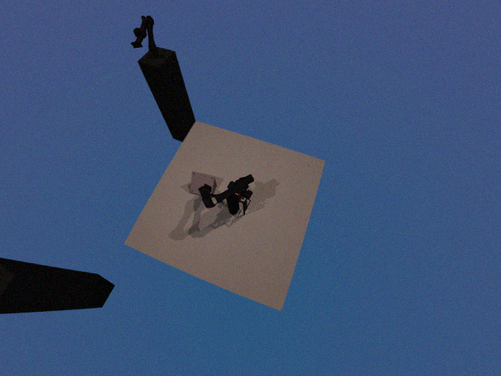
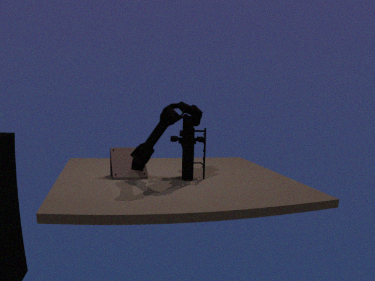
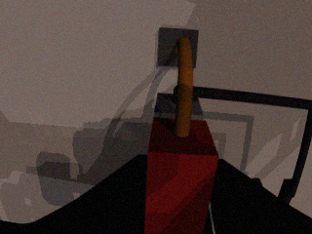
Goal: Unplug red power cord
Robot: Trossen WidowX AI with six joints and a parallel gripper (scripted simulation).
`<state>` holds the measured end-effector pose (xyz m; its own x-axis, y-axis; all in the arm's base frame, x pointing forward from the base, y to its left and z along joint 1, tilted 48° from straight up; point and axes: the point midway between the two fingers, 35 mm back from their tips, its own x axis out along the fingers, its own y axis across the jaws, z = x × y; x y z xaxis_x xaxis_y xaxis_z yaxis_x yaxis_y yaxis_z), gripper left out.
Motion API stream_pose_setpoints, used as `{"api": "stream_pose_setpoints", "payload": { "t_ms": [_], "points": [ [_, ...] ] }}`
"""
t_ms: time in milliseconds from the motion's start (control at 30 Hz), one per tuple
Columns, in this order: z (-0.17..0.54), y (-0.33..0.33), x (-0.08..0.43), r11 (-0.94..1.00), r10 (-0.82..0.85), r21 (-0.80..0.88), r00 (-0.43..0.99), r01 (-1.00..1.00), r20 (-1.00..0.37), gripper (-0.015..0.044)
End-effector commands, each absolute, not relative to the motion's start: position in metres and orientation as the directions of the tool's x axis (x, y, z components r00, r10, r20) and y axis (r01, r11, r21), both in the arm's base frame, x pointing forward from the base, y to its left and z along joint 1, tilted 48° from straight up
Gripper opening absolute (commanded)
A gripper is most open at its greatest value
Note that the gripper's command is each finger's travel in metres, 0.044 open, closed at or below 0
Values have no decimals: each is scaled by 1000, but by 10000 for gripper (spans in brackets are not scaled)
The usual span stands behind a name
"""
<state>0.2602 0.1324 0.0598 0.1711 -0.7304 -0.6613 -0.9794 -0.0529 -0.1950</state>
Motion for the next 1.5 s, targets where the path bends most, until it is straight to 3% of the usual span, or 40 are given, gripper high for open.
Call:
{"api": "stream_pose_setpoints", "payload": {
  "t_ms": [0,700,900,1467],
  "points": [
    [49,148,263,-55,-711,-203,181,-978,-680,0],
    [29,175,265,-56,-711,-202,181,-978,-679,0],
    [35,167,266,-51,-711,-208,182,-977,-679,157],
    [40,170,265,-58,-714,-201,182,-978,-676,160]
  ]
}}
